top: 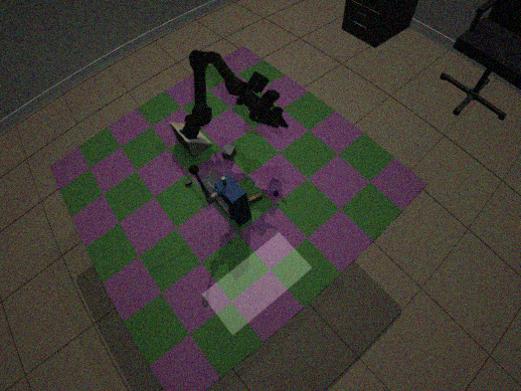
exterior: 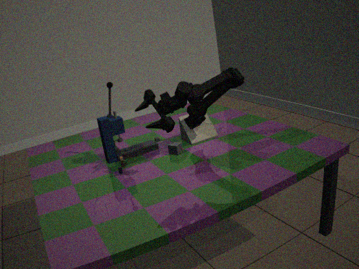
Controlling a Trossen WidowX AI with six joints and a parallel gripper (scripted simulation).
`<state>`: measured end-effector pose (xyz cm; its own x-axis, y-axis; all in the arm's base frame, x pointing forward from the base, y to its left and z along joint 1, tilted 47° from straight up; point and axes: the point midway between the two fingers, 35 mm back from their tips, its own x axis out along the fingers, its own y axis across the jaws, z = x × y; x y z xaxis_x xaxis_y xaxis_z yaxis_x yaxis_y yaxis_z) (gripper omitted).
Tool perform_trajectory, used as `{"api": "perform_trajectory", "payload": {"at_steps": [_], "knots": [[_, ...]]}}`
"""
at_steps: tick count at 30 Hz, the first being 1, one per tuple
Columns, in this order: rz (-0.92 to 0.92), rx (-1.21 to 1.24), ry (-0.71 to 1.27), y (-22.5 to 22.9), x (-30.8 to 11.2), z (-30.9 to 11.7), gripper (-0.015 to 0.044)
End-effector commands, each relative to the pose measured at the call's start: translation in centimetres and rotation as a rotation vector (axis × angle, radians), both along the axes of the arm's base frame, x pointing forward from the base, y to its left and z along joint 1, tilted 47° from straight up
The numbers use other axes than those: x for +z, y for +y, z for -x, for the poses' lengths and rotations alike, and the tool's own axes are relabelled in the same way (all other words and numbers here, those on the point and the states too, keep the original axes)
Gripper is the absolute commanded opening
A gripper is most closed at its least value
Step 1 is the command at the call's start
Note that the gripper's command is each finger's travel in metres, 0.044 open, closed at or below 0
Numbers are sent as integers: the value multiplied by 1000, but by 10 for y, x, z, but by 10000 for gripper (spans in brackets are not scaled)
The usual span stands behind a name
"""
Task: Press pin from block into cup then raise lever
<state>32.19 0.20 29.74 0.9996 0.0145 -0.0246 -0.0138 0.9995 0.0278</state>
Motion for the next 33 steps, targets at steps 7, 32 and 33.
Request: {"api": "perform_trajectory", "payload": {"at_steps": [7, 32, 33], "knots": [[-108, 0, 341, -15, -73, -2, 440], [-1470, -297, 1670, 8, -186, 165, 440], [-1470, -297, 1670, 8, -186, 165, 440]]}}
